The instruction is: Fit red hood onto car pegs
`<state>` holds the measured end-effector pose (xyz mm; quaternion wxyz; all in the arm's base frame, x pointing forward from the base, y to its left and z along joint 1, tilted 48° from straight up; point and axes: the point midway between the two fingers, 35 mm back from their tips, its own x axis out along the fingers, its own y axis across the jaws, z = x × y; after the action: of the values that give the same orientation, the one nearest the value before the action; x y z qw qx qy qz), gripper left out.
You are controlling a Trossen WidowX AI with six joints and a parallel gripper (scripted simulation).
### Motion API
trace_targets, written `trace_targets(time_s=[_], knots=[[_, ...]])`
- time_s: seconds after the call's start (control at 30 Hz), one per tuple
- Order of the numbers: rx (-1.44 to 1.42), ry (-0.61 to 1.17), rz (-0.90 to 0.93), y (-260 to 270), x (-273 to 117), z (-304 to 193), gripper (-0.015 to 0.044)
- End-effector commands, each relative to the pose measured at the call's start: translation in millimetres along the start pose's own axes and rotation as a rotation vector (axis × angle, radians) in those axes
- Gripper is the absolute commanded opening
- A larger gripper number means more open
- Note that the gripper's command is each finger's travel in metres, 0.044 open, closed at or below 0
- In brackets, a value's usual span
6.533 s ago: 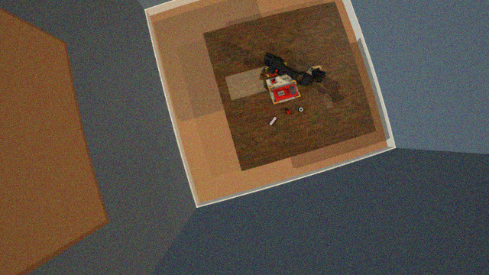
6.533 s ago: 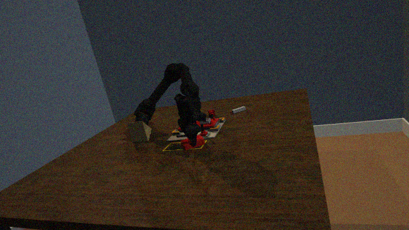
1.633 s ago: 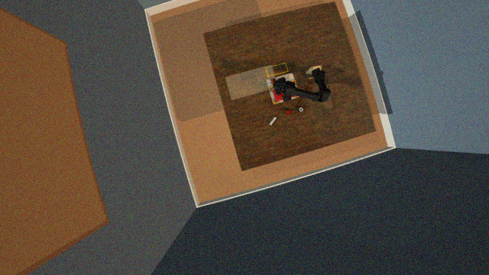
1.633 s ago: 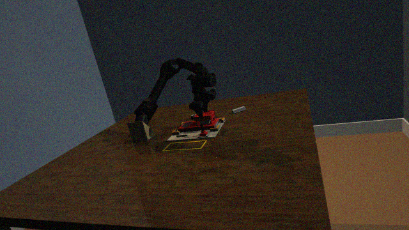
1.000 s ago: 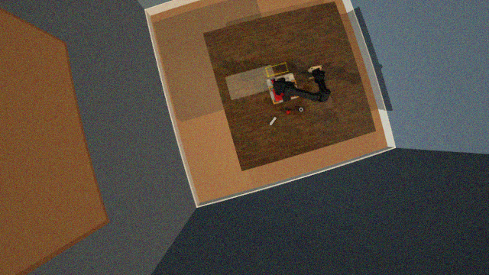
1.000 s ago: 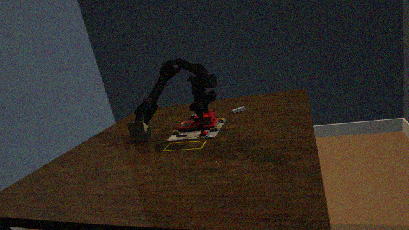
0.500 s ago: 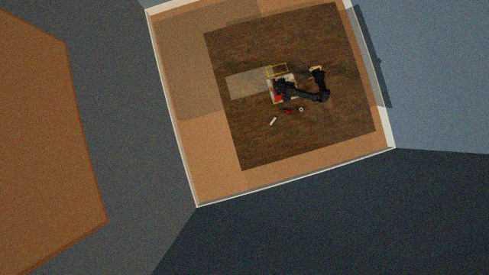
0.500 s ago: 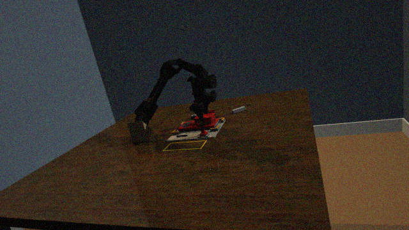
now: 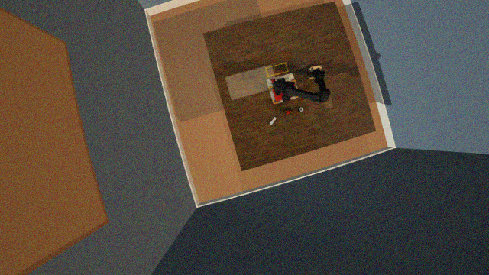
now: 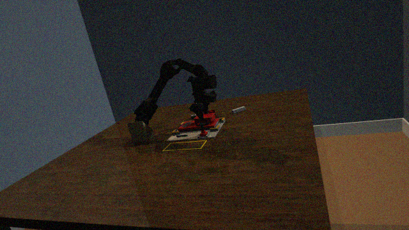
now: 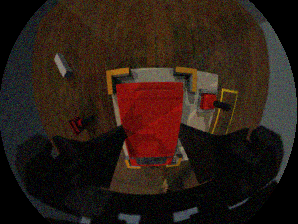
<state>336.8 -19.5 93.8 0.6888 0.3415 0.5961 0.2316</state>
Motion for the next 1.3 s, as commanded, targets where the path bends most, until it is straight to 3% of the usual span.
trace_targets(time_s=[0.0, 1.27], knots=[[-0.002, -0.002, -0.001, -0.6, -2.5, 0.3, 0.0000], [-0.002, -0.005, -0.002, -0.5, 1.7, 0.0, 0.0000]])
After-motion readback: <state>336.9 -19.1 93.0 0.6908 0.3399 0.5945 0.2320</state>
